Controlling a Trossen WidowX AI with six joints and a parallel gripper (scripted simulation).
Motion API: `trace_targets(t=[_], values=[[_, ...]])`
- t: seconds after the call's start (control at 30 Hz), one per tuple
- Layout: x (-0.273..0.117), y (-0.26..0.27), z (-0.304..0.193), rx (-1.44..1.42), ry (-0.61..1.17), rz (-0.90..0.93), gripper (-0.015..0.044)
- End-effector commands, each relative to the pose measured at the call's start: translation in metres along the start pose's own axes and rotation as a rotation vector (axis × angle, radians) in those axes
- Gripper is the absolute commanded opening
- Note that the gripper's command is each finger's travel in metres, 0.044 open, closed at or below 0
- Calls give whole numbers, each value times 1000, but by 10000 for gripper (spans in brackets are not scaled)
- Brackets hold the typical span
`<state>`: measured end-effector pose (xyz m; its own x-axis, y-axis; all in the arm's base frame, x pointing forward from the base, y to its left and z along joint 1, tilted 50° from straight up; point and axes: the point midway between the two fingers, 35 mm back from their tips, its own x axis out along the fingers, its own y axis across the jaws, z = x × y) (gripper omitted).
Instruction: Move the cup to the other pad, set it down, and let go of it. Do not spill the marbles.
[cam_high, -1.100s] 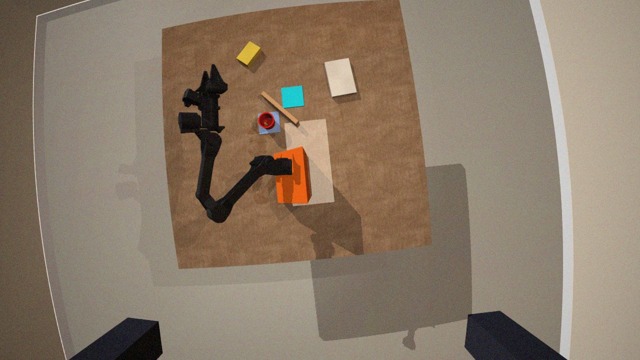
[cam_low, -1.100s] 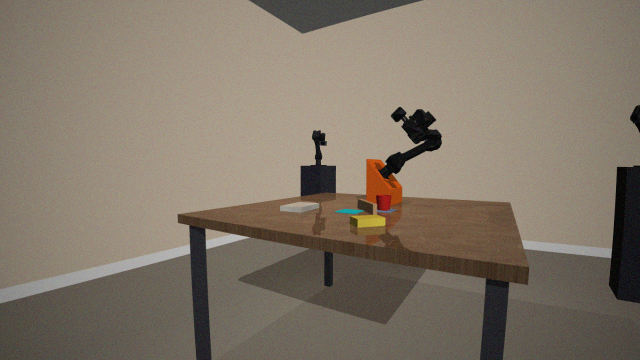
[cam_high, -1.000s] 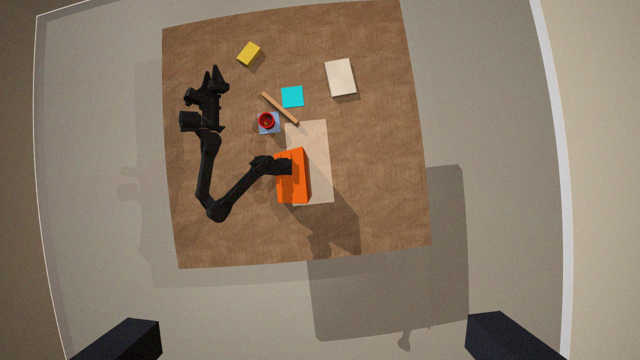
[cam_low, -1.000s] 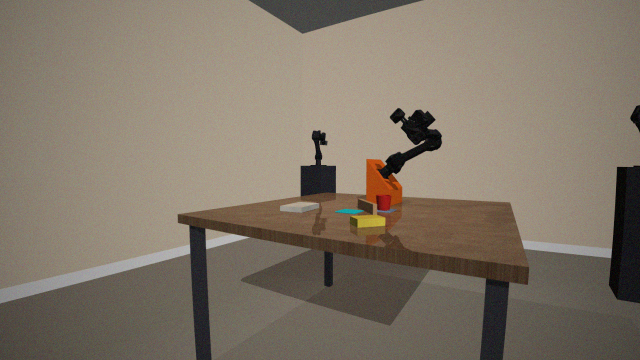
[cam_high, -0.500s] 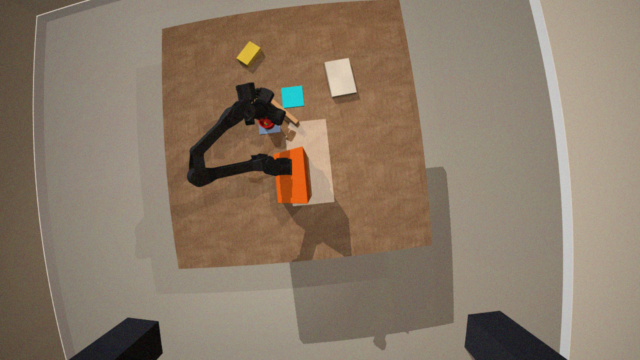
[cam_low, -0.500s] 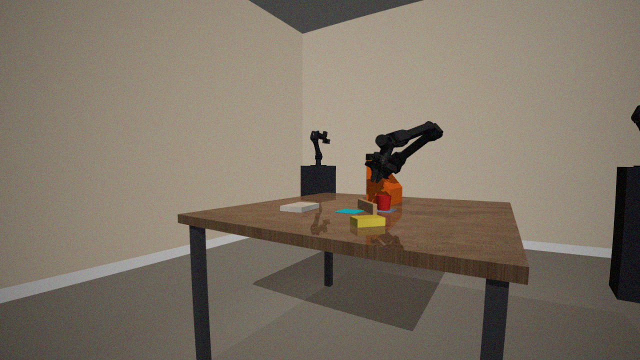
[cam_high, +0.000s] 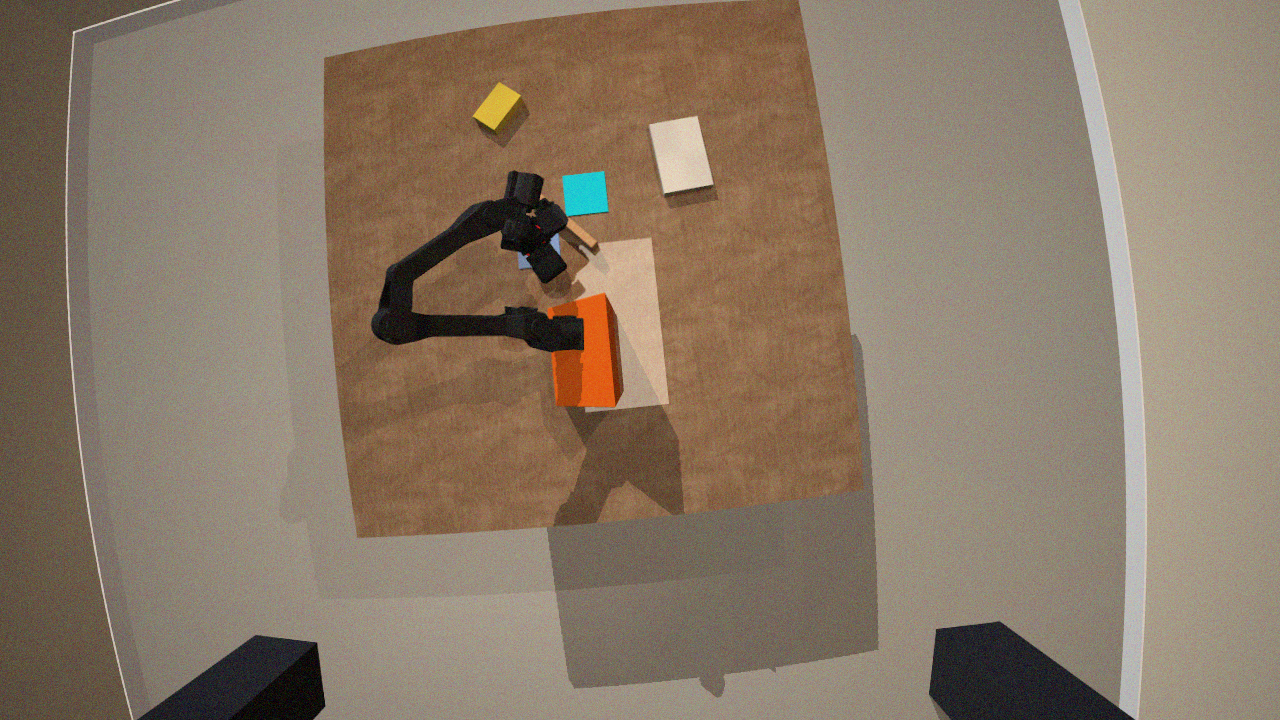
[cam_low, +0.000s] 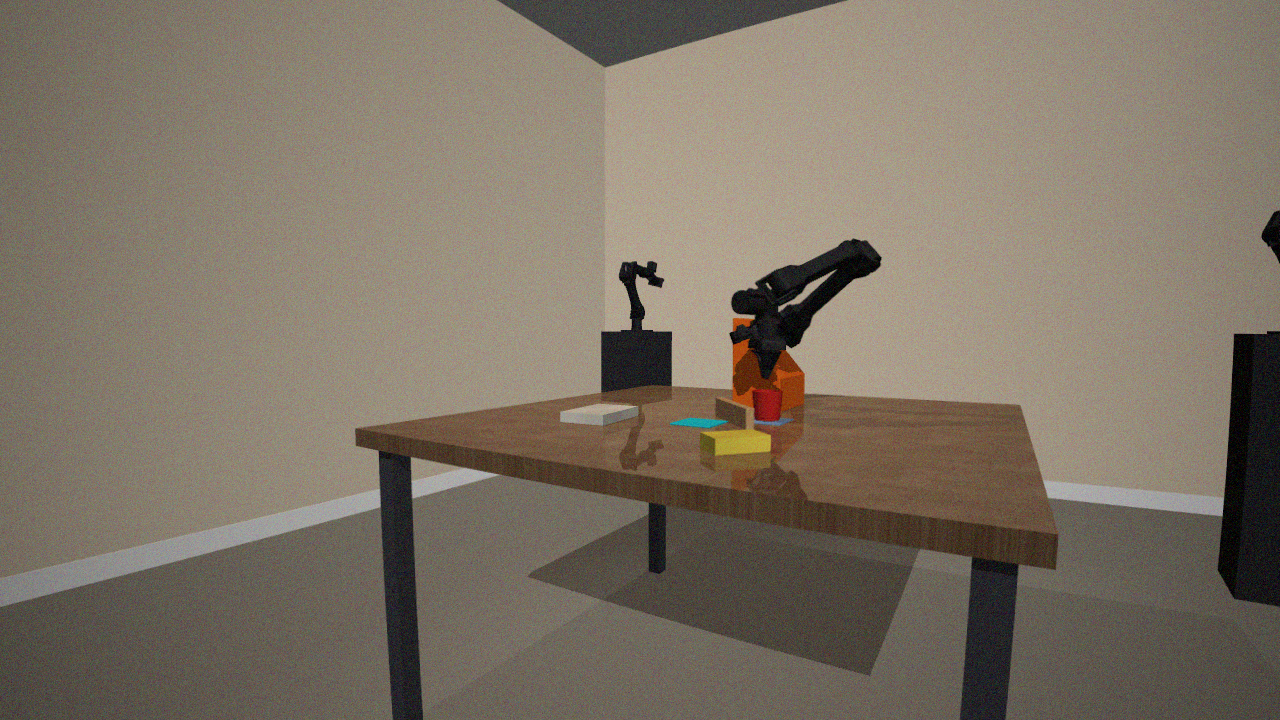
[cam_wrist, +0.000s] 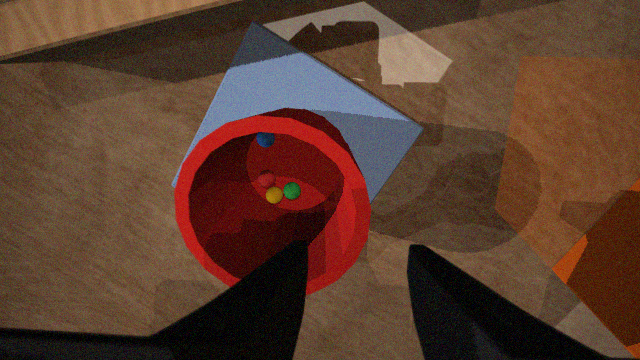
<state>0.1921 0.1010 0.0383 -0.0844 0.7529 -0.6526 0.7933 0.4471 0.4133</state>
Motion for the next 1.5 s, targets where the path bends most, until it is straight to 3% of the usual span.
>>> trace_targets(t=[0.0, 1.47], values=[[3, -1, 0, 15, 11, -4, 148], [68, -1, -2, 15, 15, -2, 148]])
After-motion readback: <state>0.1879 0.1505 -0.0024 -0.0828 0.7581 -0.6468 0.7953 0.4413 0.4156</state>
